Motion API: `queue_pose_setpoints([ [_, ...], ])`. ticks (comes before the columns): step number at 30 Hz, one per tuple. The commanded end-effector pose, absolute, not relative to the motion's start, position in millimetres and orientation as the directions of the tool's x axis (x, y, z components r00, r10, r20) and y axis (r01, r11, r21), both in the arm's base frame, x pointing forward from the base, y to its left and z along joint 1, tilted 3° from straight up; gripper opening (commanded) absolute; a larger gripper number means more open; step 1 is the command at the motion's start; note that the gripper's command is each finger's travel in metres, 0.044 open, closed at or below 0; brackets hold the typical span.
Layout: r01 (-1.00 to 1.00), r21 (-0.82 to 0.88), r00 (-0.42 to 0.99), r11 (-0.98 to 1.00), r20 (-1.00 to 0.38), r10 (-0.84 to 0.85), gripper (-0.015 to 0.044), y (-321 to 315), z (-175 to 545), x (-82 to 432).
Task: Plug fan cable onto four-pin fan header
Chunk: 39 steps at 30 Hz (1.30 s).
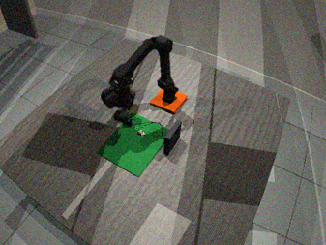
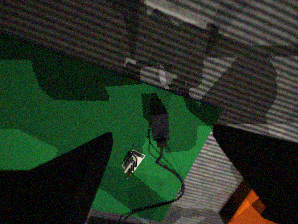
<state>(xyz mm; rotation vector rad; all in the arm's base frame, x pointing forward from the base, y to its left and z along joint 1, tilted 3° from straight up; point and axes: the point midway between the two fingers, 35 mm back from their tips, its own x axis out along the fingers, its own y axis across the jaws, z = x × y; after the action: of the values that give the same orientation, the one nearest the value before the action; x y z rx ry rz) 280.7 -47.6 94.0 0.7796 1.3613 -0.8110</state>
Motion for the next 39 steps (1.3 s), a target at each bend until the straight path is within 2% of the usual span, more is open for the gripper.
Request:
queue_pose_setpoints([
  [1, 0.856, 0.013, 0.045, 0.517, -0.998, -0.050, 0.0440, -49, 91, 281],
  [34, 0.856, 0.013, 0.045, 0.517, -0.998, -0.050, 0.0440, -51, 44, 283],
  [39, 0.859, 0.017, 0.047, 0.512, -0.998, -0.046, 0.0309, -50, 46, 283],
])
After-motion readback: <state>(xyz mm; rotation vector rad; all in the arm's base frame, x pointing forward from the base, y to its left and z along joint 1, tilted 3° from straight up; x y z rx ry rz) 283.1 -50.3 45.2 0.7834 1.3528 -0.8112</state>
